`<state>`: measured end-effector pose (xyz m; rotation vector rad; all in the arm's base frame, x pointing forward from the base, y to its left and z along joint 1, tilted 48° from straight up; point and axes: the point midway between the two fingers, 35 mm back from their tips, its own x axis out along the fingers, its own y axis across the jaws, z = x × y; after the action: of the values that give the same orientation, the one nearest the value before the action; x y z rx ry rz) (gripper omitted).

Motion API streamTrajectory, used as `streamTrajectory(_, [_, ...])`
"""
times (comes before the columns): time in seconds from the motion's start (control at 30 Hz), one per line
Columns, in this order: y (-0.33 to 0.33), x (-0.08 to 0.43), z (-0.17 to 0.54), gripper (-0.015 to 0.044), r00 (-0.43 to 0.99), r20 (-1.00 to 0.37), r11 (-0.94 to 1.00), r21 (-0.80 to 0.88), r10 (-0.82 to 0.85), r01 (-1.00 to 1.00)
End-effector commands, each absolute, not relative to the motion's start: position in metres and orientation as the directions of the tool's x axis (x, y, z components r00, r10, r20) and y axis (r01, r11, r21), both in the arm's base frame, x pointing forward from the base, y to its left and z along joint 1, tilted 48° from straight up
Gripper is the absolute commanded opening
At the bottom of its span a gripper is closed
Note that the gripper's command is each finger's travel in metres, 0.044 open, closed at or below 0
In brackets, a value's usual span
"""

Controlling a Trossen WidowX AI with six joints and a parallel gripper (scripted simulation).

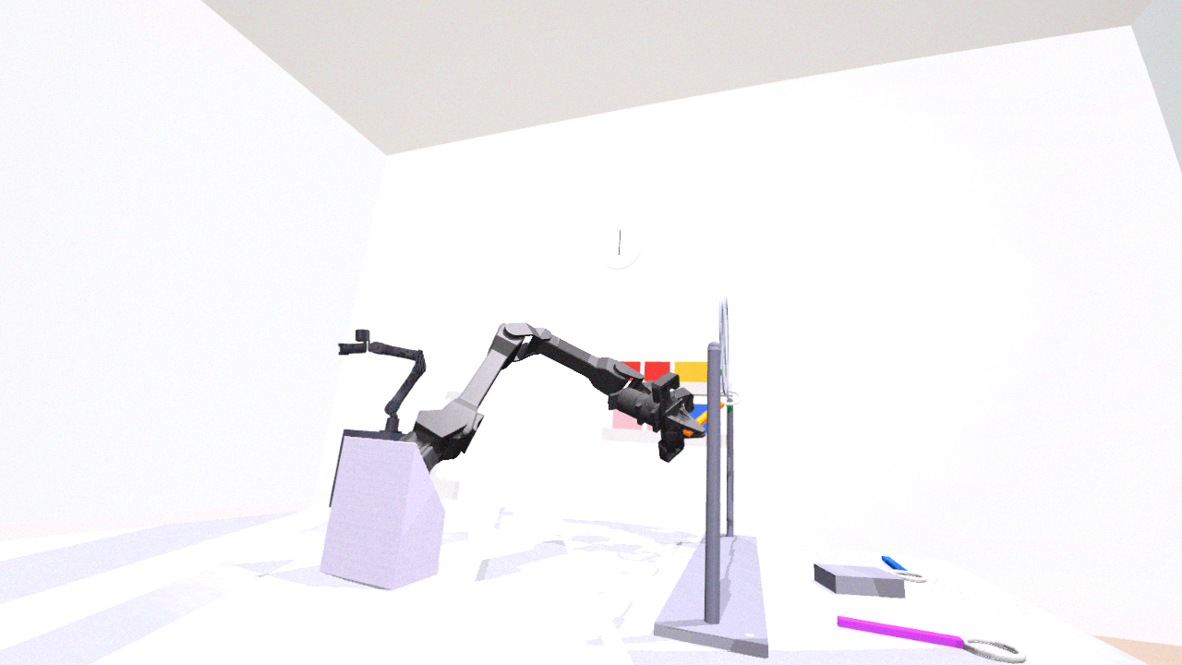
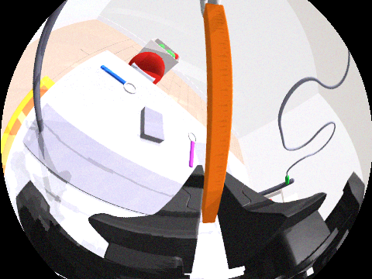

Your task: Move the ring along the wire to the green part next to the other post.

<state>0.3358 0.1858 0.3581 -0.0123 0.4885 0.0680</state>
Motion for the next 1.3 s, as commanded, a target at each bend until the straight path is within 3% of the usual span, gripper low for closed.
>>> streamTrajectory(0.0, [0.17,0.337,0.359,-0.015,0.885,-0.465,0.995,-0.084,0.012,-0.057])
streamTrajectory(0.7, [0.114,0.34,0.376,-0.015,0.896,-0.406,0.876,-0.481,-0.179,-0.044])
streamTrajectory(1.27, [0.085,0.341,0.396,-0.015,0.9,-0.34,0.735,-0.678,-0.272,-0.034])
